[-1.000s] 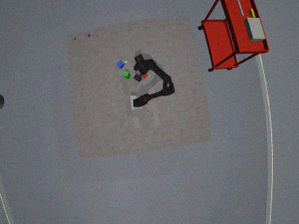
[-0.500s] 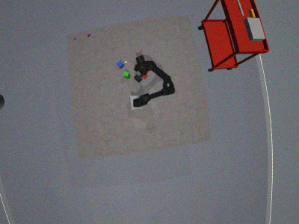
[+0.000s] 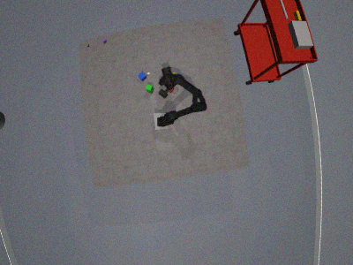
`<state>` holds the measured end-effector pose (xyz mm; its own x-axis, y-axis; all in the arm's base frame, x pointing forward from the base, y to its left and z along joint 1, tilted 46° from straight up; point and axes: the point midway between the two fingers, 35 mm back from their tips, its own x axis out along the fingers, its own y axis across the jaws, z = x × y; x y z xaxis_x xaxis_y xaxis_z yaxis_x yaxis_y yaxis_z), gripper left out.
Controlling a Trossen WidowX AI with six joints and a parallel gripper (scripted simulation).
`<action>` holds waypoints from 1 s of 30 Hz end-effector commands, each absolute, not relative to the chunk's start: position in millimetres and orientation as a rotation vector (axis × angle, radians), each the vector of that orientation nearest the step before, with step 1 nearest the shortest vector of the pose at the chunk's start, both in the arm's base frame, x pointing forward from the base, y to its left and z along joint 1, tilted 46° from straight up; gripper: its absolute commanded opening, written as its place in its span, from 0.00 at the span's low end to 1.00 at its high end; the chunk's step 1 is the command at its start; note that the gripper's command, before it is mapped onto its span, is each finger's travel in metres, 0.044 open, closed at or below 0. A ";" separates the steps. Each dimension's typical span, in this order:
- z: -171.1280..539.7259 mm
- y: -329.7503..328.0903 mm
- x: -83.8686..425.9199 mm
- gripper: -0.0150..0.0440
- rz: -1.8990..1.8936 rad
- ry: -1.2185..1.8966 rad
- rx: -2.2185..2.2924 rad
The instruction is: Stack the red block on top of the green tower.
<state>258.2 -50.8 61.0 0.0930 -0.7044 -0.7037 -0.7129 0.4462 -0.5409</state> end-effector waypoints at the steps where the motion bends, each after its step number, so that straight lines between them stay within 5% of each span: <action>1: 59.6 -52.2 257.9 1.00 0.011 1.616 -1.269; 11: 59.8 -52.0 257.9 1.00 0.011 1.616 -1.269; 21: 59.8 -52.0 257.9 0.56 0.011 1.616 -1.269; 28: 59.8 -52.0 257.9 0.48 0.011 1.616 -1.269; 30: 61.7 -49.9 257.8 0.39 0.011 1.616 -1.269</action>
<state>257.5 -51.4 59.8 0.0924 -0.7051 -0.7030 -0.7165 0.4432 -0.5387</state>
